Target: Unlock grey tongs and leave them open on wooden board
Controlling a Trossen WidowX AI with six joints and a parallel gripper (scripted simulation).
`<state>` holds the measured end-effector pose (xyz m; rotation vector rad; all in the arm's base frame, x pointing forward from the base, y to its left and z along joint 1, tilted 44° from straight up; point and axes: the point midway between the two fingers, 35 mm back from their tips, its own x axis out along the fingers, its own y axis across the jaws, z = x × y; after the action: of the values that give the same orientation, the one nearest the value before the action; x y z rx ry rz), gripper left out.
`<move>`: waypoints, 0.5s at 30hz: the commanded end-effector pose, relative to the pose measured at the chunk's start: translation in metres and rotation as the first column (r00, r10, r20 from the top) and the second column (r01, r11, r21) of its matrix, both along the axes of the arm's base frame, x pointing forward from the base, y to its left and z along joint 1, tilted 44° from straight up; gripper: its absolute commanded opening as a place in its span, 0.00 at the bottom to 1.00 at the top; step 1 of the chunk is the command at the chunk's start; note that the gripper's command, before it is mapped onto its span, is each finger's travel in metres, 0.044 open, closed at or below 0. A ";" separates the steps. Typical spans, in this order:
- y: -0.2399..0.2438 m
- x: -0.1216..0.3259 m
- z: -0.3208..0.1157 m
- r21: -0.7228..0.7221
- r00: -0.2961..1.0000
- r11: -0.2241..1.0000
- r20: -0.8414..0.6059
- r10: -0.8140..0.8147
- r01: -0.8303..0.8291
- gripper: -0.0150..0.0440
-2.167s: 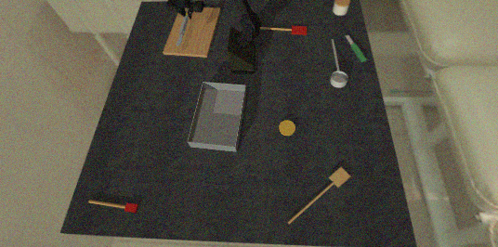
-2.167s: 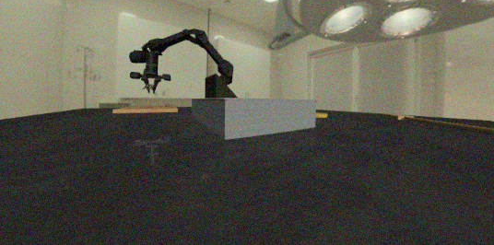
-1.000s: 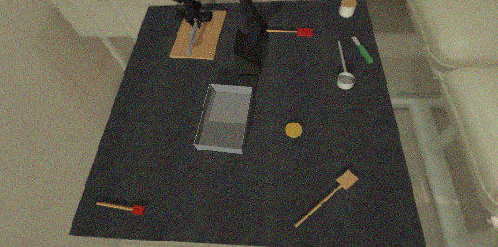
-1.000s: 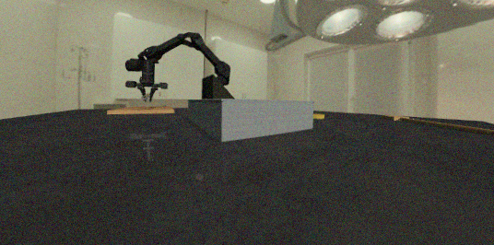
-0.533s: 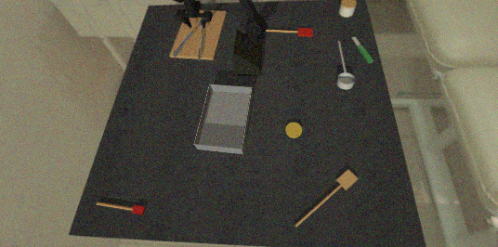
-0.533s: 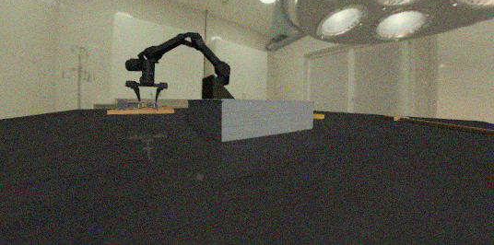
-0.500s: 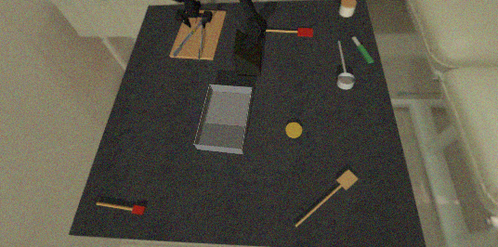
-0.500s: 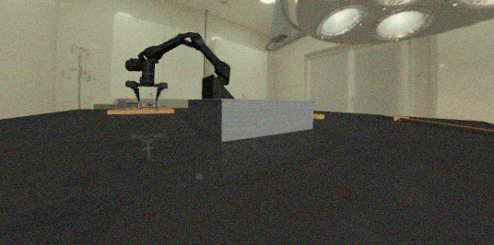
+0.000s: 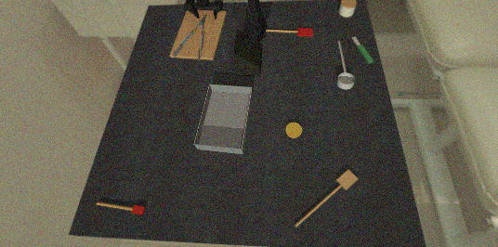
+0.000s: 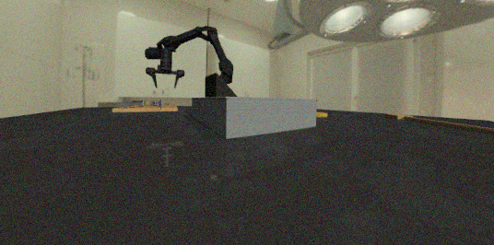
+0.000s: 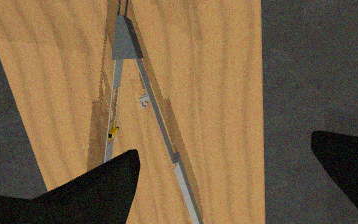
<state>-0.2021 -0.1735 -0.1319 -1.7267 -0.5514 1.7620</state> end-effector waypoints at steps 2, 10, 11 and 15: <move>0.016 0.008 0.062 0.000 1.000 1.000 -0.002 0.004 -0.004 1.00; 0.028 0.016 0.090 0.002 1.000 1.000 0.000 0.005 -0.005 1.00; 0.027 0.016 0.091 0.002 1.000 1.000 0.000 0.005 -0.005 1.00; 0.007 0.015 0.109 -0.001 1.000 1.000 -0.002 0.003 -0.003 1.00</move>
<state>-0.1857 -0.1508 -0.0375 -1.7256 -0.5749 1.7423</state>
